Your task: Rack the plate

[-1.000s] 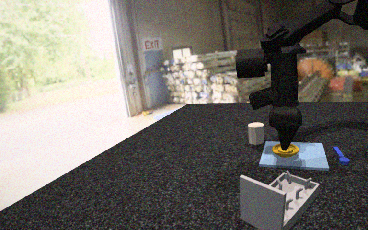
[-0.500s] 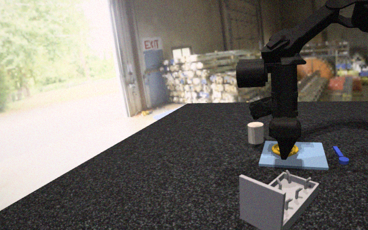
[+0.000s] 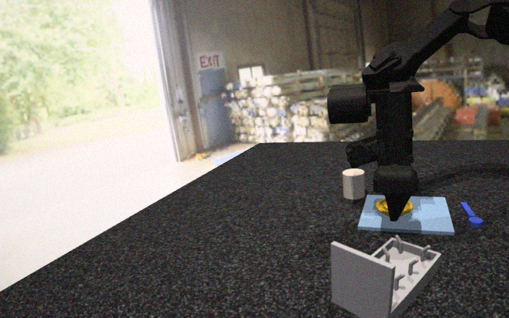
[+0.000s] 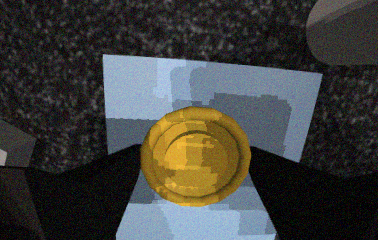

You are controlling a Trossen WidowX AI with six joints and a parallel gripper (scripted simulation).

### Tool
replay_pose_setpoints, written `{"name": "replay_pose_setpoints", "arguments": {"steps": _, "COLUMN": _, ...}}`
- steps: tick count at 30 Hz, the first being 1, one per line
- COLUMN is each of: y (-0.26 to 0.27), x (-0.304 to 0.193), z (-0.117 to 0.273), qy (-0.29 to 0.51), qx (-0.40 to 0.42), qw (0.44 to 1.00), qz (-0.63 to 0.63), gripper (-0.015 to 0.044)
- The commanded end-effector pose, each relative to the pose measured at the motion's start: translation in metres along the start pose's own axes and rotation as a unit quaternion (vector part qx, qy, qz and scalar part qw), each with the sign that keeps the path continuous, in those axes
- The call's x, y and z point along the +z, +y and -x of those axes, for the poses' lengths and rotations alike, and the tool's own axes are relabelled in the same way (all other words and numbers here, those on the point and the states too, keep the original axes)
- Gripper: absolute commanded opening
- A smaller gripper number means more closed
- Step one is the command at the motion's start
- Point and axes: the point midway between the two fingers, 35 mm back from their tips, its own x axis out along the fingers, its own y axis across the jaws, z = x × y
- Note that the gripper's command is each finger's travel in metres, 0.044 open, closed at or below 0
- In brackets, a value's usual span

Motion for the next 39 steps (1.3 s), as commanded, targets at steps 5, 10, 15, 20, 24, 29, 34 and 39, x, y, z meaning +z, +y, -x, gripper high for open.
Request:
{"name": "replay_pose_setpoints", "arguments": {"steps": 5, "y": 0.000, "x": 0.000, "z": -0.001, "qy": 0.000, "qx": -0.002, "qw": 1.000, "qz": 0.004, "gripper": 0.0280}}
{"name": "replay_pose_setpoints", "arguments": {"steps": 10, "y": 0.001, "x": 0.003, "z": 0.012, "qy": -0.002, "qx": -0.001, "qw": 1.000, "qz": 0.007, "gripper": 0.0148}}
{"name": "replay_pose_setpoints", "arguments": {"steps": 15, "y": 0.002, "x": 0.009, "z": 0.037, "qy": -0.007, "qx": 0.002, "qw": 1.000, "qz": 0.014, "gripper": 0.0017}}
{"name": "replay_pose_setpoints", "arguments": {"steps": 20, "y": 0.004, "x": 0.012, "z": 0.062, "qy": -0.012, "qx": 0.003, "qw": 1.000, "qz": 0.021, "gripper": 0.0000}}
{"name": "replay_pose_setpoints", "arguments": {"steps": 24, "y": 0.005, "x": 0.014, "z": 0.082, "qy": -0.016, "qx": 0.004, "qw": 1.000, "qz": 0.026, "gripper": 0.0000}}
{"name": "replay_pose_setpoints", "arguments": {"steps": 29, "y": 0.006, "x": 0.015, "z": 0.105, "qy": -0.020, "qx": 0.004, "qw": 0.999, "qz": 0.032, "gripper": 0.0000}}
{"name": "replay_pose_setpoints", "arguments": {"steps": 34, "y": 0.006, "x": 0.015, "z": 0.126, "qy": -0.023, "qx": 0.004, "qw": 0.999, "qz": 0.038, "gripper": 0.0000}}
{"name": "replay_pose_setpoints", "arguments": {"steps": 39, "y": 0.006, "x": 0.015, "z": 0.147, "qy": -0.026, "qx": 0.003, "qw": 0.999, "qz": 0.043, "gripper": 0.0000}}
